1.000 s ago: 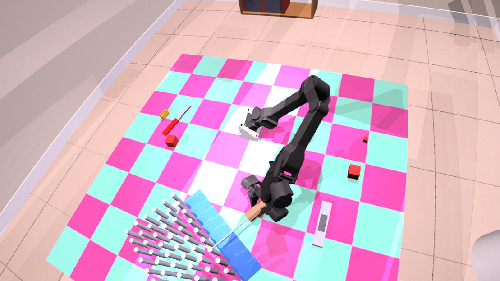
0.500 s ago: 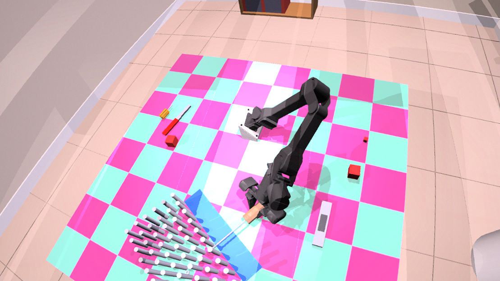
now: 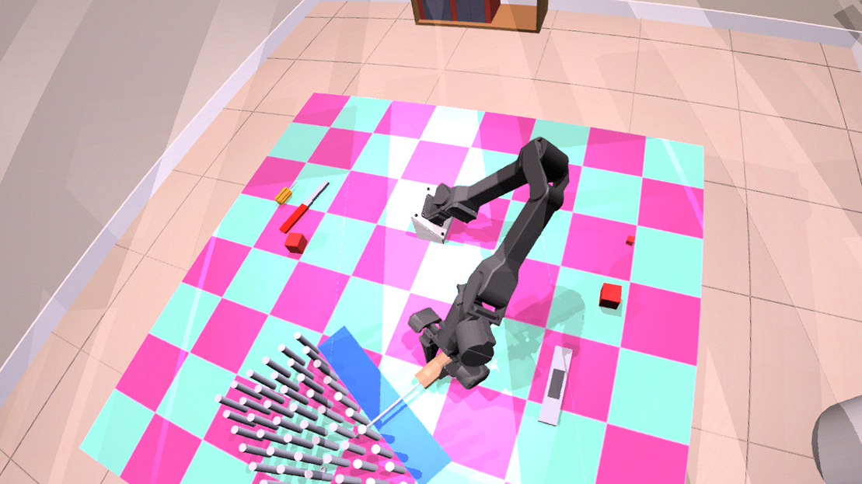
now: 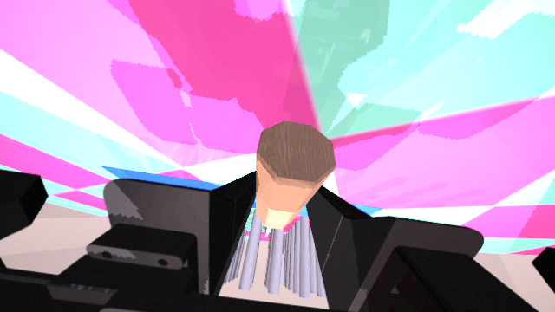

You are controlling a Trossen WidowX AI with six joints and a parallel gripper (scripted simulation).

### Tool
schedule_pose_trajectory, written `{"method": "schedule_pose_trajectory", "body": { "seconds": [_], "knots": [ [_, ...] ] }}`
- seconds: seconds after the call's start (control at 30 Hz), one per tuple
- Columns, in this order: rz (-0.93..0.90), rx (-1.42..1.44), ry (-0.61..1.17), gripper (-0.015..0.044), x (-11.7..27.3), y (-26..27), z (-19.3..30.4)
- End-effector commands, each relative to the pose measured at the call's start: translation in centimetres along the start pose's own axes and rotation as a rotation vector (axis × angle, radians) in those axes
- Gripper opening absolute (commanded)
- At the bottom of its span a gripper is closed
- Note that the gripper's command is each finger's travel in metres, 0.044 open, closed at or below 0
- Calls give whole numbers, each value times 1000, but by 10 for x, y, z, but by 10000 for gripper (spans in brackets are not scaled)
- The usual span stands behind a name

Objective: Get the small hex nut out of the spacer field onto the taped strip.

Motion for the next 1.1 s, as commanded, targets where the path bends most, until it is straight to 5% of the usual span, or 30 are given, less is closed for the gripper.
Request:
{"method": "schedule_pose_trajectory", "body": {
  "seconds": [0.0,1.07],
  "knots": [
    [7,5,5,0,-1,-2,5],
    [8,6,6,0,-13,-3,22]
  ]
}}
Point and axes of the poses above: the point midway between the two fingers, 35 mm back from their tips, its own x axis back along the fingers, its own y axis across the jaws, z = x × y, the point moved 4 cm from there along x, back along the fingers, and after that the axes turned 2 degrees about -x, right-handed, at the moved point
